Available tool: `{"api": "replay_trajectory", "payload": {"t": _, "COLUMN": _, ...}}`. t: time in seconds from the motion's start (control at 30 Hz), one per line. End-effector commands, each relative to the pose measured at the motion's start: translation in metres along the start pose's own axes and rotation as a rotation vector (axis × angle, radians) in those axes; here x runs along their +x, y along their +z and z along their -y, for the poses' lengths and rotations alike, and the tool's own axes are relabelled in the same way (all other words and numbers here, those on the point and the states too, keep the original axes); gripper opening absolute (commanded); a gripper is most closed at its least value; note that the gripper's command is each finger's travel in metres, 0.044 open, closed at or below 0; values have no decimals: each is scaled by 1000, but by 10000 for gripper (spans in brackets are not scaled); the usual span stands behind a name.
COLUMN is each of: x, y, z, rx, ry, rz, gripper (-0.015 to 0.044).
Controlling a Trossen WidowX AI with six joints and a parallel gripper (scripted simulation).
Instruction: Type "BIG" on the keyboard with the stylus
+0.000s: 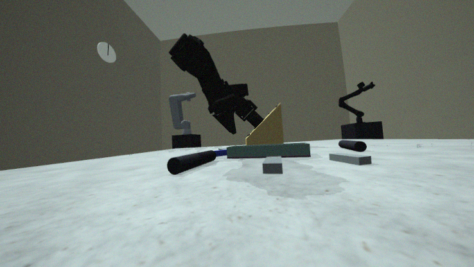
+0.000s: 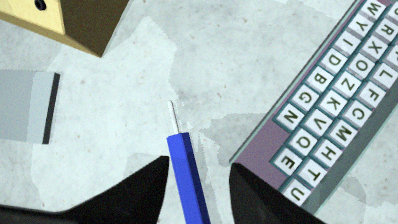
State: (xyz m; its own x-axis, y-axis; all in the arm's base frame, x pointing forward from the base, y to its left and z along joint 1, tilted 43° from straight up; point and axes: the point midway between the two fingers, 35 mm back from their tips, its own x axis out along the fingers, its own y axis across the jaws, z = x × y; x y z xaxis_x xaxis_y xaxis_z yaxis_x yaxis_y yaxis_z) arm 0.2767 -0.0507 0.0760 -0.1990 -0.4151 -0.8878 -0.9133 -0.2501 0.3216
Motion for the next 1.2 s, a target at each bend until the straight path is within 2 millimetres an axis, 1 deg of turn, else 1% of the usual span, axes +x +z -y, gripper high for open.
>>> {"api": "replay_trajectory", "payload": {"t": 0.0, "x": -3, "y": -15, "z": -18, "rx": -404, "ry": -18, "rz": 75, "gripper": 150}}
{"api": "replay_trajectory", "payload": {"t": 0.47, "x": -3, "y": -15, "z": -18, "rx": -404, "ry": -18, "rz": 75, "gripper": 150}}
{"api": "replay_trajectory", "payload": {"t": 1.17, "x": 14, "y": -21, "z": -15, "rx": -404, "ry": -18, "rz": 75, "gripper": 150}}
